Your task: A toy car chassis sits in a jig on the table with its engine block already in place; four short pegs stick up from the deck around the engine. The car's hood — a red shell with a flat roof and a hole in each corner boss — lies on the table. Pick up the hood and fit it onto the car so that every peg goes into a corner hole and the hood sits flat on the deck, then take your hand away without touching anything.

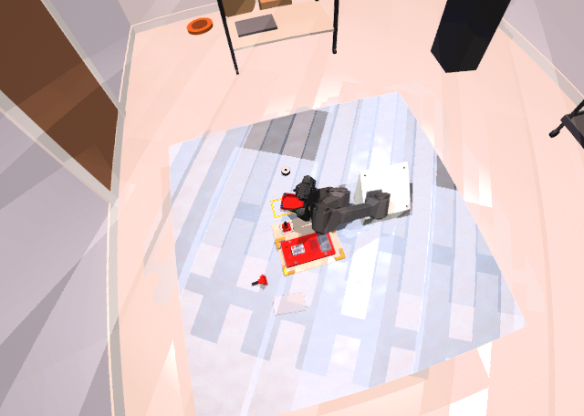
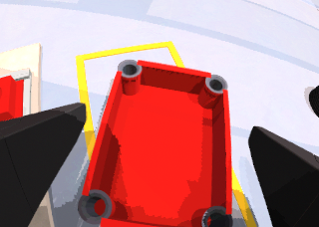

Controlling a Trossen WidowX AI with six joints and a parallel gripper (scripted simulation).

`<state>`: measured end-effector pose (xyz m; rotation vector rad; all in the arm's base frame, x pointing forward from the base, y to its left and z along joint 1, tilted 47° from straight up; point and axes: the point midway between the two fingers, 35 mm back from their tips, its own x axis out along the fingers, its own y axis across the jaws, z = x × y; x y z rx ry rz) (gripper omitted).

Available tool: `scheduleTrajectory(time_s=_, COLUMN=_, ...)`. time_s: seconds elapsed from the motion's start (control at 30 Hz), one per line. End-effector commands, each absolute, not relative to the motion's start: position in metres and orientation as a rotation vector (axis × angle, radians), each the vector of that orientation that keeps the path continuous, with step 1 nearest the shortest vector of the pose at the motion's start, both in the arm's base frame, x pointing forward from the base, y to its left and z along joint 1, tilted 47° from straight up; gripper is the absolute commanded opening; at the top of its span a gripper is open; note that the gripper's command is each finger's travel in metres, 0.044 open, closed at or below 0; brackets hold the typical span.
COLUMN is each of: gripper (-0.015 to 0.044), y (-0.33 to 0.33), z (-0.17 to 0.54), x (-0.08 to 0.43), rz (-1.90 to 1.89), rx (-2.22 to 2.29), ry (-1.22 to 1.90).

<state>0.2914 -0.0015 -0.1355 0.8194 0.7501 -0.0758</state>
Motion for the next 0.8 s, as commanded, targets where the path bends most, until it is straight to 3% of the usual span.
scheduleTrajectory(time_s=0.0, gripper=0.0440, y=0.0000, z=-0.1371, x=0.2919, rz=-0.079, rx=0.821, ry=0.752)
scheduleTrajectory(time_s=0.77, gripper=0.0440, y=0.0082, z=-0.1444, x=0.2918, rz=-0.080, rx=0.819, ry=0.771)
